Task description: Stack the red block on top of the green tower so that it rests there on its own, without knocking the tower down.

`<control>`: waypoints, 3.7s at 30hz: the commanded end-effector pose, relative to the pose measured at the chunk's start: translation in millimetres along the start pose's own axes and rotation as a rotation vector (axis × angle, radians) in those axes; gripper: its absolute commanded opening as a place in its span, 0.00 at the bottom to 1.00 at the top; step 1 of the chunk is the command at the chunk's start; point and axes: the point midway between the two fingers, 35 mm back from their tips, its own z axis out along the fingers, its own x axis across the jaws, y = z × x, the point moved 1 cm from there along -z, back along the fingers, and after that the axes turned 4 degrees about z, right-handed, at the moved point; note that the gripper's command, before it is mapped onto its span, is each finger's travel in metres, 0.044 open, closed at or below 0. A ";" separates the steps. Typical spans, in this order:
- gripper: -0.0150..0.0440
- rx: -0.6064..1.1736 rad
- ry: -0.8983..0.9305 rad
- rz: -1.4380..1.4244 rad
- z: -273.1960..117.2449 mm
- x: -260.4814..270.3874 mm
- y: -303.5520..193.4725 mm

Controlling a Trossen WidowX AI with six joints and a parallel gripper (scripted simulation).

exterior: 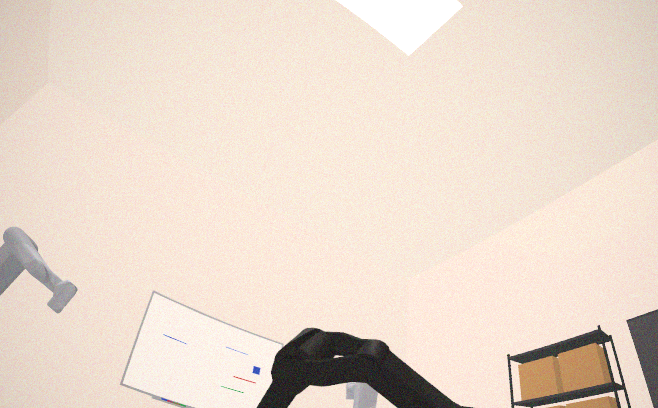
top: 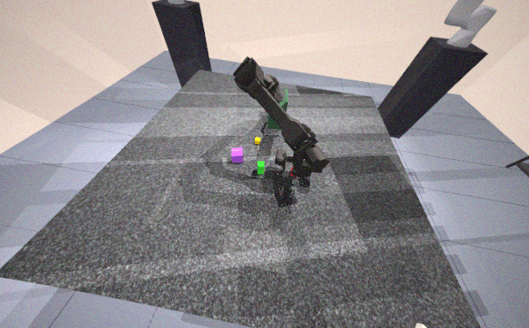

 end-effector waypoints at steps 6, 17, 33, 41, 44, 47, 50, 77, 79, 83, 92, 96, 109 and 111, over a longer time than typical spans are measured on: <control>0.69 -0.003 -0.004 -0.004 0.0 -0.4 0.2; 0.40 -0.003 -0.004 -0.004 0.0 -0.4 0.2; 0.25 -0.003 -0.001 -0.004 -69.9 1.0 -0.1; 0.25 -0.002 0.001 -0.005 -115.3 1.3 -0.3; 0.25 -0.002 0.001 -0.005 -119.4 1.3 -0.4; 0.25 -0.006 0.000 -0.008 -118.1 2.4 -0.4; 0.25 -0.002 0.001 -0.005 -119.5 1.3 0.1; 0.25 -0.002 -0.006 -0.006 -115.8 -141.0 37.2; 0.25 -0.002 -0.006 -0.006 -106.4 -140.9 37.2; 0.25 -0.003 -0.007 -0.006 -87.0 -141.2 36.4; 0.25 -0.003 -0.008 -0.006 -62.4 -142.0 36.3; 0.25 -0.003 -0.008 -0.005 -54.4 -142.5 36.1; 0.25 -0.003 -0.008 -0.005 -54.3 -142.5 36.1; 0.25 -0.003 -0.008 -0.005 -54.0 -142.5 36.1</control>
